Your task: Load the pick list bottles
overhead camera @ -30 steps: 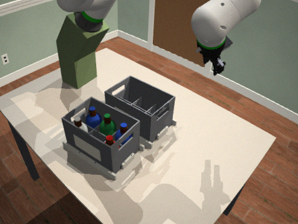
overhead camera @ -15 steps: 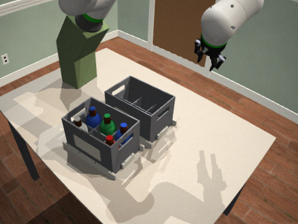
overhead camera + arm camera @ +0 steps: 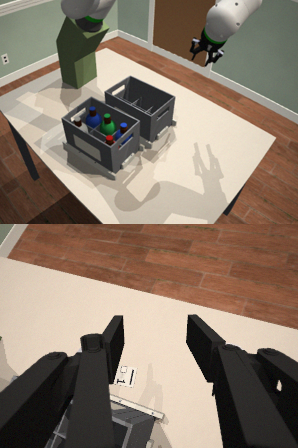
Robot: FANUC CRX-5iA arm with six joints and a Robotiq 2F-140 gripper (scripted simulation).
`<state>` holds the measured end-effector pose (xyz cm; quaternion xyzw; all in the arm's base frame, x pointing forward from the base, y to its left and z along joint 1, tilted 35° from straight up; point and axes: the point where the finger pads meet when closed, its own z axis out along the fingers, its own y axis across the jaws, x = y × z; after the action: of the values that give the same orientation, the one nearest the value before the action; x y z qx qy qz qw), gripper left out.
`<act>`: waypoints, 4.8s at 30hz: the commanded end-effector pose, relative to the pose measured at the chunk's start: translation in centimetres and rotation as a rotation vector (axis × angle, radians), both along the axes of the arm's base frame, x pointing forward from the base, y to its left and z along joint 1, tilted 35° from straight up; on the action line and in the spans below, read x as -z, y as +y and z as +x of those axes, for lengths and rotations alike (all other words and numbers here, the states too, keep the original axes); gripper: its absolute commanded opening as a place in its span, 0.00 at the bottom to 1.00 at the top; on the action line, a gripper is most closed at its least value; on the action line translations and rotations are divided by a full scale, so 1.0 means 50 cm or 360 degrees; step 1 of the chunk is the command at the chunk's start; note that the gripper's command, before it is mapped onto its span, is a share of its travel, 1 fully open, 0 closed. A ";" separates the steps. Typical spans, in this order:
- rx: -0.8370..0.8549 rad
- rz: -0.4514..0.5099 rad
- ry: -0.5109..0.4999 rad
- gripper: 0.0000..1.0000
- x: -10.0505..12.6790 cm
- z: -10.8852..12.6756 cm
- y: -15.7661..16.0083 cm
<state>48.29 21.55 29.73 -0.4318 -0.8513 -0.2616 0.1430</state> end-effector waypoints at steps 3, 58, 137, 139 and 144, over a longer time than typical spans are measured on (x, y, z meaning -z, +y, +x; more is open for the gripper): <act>-0.0215 -0.0092 -0.0106 0.44 0.030 -0.039 0.021; -0.2329 -0.0697 -0.0923 0.44 0.186 -0.275 0.092; -0.5457 -0.1320 -0.1814 0.44 0.170 -0.446 0.290; -0.5457 -0.1320 -0.1814 0.44 0.170 -0.446 0.290; -0.5456 -0.1320 -0.1813 0.44 0.170 -0.446 0.290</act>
<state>25.99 36.03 21.18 -0.9231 0.2447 -0.2553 0.1510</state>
